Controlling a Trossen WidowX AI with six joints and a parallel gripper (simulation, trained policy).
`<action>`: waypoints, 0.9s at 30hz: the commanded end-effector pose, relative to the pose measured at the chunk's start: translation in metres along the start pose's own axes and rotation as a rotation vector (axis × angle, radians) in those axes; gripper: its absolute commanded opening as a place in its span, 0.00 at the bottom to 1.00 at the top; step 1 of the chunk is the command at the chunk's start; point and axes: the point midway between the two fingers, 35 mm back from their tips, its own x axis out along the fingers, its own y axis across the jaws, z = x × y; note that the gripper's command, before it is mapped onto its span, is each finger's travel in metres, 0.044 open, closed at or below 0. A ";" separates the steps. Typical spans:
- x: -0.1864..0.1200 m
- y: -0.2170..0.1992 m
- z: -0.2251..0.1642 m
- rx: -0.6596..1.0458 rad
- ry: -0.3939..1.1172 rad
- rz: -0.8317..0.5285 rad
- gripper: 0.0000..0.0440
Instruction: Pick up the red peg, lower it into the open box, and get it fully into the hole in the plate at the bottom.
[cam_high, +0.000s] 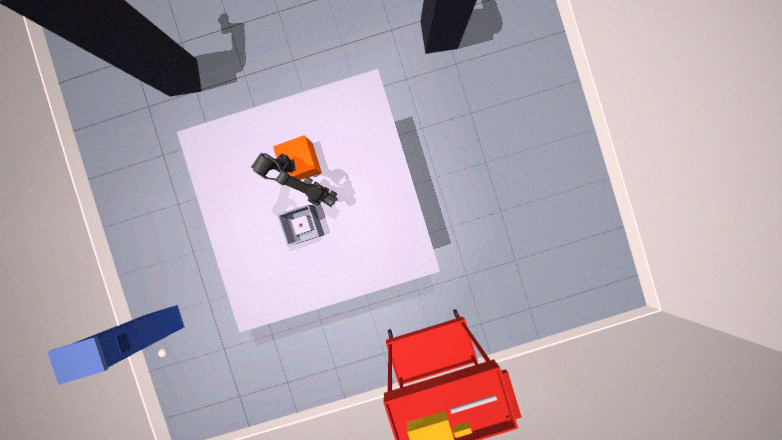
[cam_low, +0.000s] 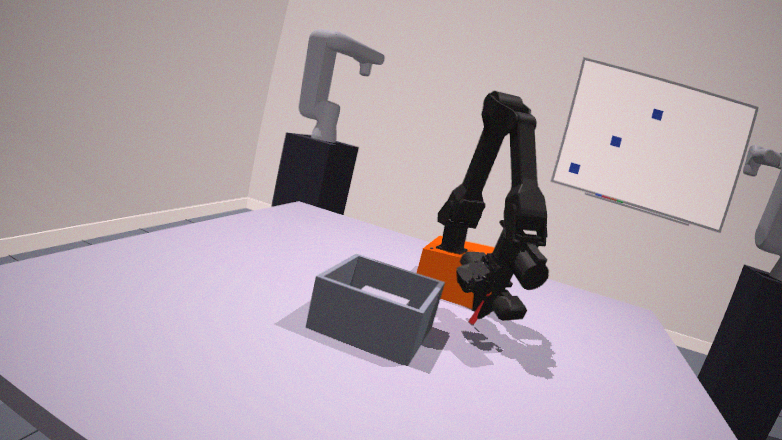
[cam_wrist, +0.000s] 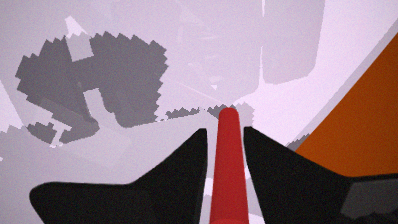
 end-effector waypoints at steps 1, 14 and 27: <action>0.007 -0.003 -0.001 -0.012 -0.001 -0.019 0.11; -0.023 0.002 0.002 -0.021 -0.051 0.007 0.00; -0.067 -0.001 0.017 -0.016 -0.094 0.020 0.00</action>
